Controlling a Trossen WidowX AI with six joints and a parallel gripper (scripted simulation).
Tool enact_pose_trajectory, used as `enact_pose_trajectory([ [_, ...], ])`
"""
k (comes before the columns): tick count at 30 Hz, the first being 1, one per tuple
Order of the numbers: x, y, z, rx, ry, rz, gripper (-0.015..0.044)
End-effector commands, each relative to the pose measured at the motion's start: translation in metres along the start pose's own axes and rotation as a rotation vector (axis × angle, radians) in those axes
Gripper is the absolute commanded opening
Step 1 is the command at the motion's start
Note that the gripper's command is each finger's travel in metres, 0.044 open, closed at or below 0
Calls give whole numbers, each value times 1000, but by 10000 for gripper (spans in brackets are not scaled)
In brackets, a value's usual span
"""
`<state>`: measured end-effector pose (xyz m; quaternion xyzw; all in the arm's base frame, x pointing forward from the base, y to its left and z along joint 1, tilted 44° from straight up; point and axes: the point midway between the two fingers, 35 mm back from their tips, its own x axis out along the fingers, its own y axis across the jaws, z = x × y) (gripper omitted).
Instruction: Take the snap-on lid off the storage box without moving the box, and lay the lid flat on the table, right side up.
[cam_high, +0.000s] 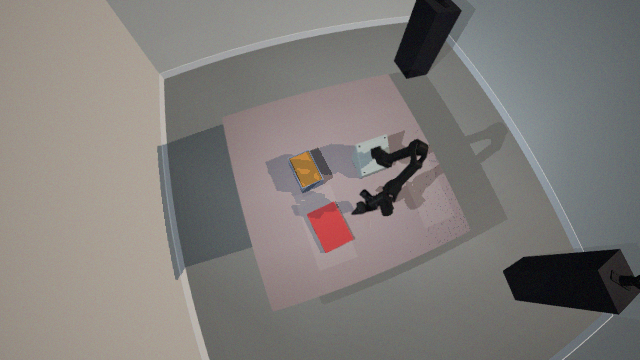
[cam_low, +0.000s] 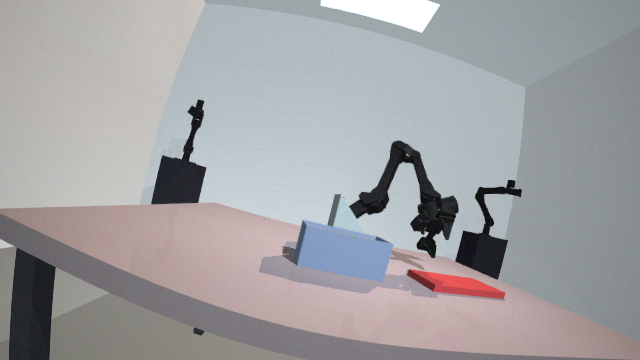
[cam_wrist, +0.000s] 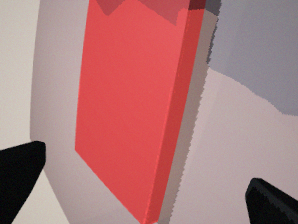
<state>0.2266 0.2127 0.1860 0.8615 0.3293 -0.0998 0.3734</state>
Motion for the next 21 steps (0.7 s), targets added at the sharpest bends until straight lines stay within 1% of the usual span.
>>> enact_pose_trajectory([
  [1, -8, 6, -4, -2, 10, 2, 440],
  [21, -43, 26, -3, -3, 10, 2, 440],
])
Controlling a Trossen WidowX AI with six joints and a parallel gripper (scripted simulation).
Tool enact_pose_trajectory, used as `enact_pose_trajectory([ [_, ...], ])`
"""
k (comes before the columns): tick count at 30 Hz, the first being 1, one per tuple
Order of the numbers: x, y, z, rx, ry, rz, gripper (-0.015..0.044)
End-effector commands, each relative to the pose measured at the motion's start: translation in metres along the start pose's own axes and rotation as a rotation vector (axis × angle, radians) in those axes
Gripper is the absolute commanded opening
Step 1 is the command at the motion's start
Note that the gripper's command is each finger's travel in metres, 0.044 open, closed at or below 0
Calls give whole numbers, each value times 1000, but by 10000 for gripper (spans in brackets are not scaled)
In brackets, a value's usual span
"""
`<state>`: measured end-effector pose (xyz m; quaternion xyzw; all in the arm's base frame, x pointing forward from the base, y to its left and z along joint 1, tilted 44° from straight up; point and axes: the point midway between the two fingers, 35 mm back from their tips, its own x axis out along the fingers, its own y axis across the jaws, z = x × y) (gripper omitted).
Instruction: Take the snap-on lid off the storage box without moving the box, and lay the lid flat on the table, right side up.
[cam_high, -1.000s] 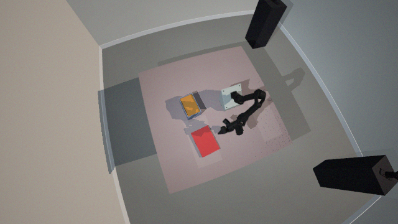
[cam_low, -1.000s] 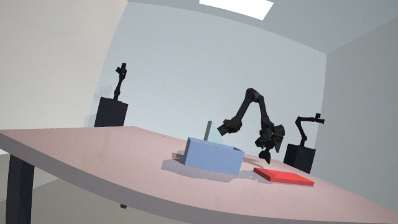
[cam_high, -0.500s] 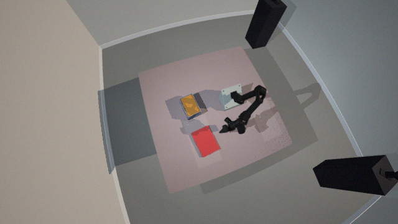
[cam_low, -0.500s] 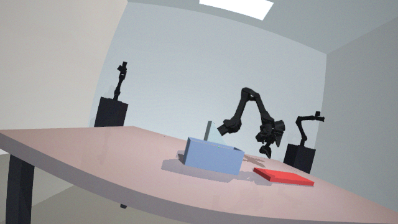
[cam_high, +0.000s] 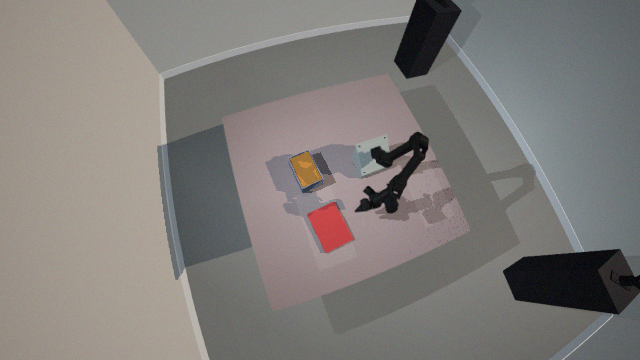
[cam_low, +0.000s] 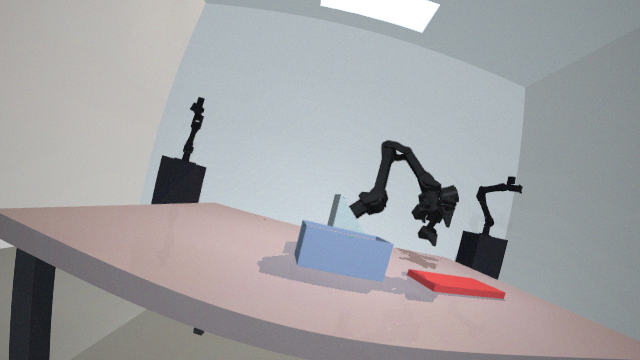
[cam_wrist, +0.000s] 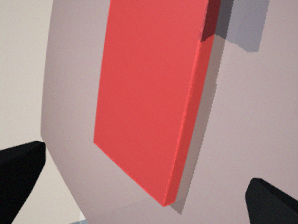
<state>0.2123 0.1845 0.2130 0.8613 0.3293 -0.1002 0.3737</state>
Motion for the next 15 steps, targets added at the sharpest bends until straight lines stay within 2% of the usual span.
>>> enact_pose_trajectory([
  [1, -8, 6, -3, -2, 11, 2, 440],
  [15, -10, 6, 0, -2, 11, 2, 440],
])
